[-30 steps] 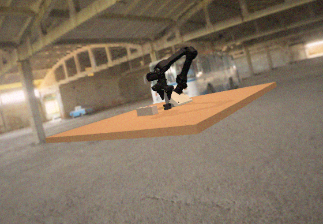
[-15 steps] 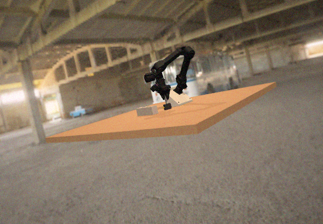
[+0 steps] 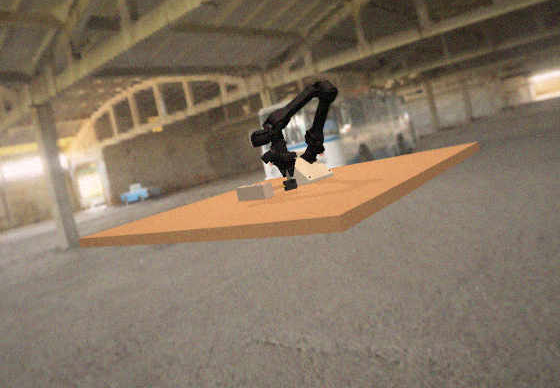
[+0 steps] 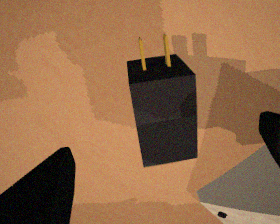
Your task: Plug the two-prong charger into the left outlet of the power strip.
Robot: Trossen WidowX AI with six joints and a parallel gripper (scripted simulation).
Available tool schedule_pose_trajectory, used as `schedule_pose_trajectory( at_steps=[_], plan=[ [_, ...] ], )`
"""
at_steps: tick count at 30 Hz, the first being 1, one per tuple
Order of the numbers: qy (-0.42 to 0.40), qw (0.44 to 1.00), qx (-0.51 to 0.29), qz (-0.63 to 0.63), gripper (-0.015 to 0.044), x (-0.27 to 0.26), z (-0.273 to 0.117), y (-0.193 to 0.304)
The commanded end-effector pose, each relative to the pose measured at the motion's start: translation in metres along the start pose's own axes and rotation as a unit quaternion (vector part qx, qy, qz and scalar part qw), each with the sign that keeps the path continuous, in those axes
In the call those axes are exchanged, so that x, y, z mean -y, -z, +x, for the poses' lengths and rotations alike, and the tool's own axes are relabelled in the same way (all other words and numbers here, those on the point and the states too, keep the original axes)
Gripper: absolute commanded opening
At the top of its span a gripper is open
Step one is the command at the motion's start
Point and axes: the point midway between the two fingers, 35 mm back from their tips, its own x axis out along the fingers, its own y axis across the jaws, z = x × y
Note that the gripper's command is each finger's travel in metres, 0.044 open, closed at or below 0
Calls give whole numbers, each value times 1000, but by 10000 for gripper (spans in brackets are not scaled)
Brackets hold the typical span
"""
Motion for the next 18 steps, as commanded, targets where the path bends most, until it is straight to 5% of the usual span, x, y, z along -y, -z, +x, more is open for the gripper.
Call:
schedule_pose_trajectory(
  at_steps=[1, 18],
  plan=[
    [-1, 1000, -4, 5, 440, 1, 7, 1],
    [-1, 1000, -4, 5, 440, 1, 35, 0]
  ],
)
